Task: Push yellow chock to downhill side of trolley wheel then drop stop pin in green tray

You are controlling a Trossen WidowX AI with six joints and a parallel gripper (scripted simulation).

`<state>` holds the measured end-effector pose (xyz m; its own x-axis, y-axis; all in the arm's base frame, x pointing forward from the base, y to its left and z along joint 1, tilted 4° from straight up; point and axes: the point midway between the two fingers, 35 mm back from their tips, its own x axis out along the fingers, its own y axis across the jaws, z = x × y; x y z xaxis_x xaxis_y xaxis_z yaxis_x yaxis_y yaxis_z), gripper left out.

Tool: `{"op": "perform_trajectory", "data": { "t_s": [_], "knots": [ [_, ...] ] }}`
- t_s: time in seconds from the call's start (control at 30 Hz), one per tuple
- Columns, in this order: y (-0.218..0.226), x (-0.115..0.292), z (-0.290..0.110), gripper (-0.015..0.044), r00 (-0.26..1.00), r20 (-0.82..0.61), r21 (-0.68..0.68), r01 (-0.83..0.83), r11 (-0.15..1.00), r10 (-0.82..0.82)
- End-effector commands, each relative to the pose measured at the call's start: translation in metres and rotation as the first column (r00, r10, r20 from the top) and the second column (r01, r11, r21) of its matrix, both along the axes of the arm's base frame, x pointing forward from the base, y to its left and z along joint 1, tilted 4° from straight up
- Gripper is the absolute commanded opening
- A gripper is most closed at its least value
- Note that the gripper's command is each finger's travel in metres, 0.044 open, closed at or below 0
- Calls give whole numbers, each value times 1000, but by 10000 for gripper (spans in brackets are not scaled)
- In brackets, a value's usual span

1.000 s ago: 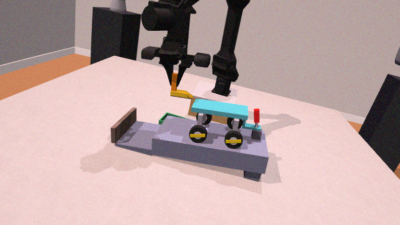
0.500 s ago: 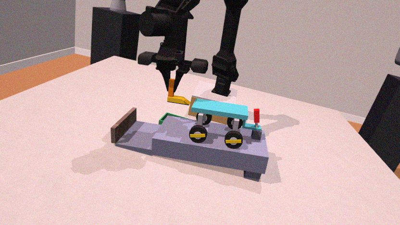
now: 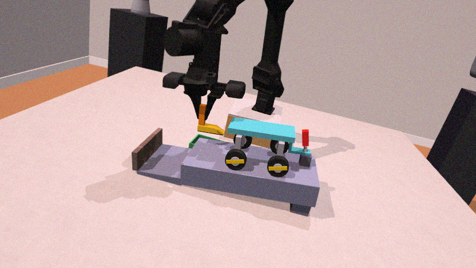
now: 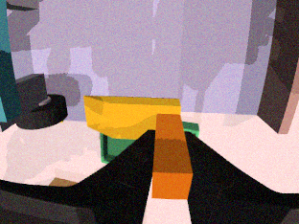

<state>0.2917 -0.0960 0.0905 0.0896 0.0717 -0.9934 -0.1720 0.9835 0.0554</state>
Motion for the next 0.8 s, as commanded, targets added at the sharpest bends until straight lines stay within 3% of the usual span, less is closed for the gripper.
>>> {"op": "perform_trajectory", "data": {
  "t_s": [0.0,0.77],
  "knots": [
    [2,-1,-13,0,1000,-18,11,4,1000,-4],
    [9,-2,-30,0,1000,-18,11,4,1000,-4]
  ]
}}
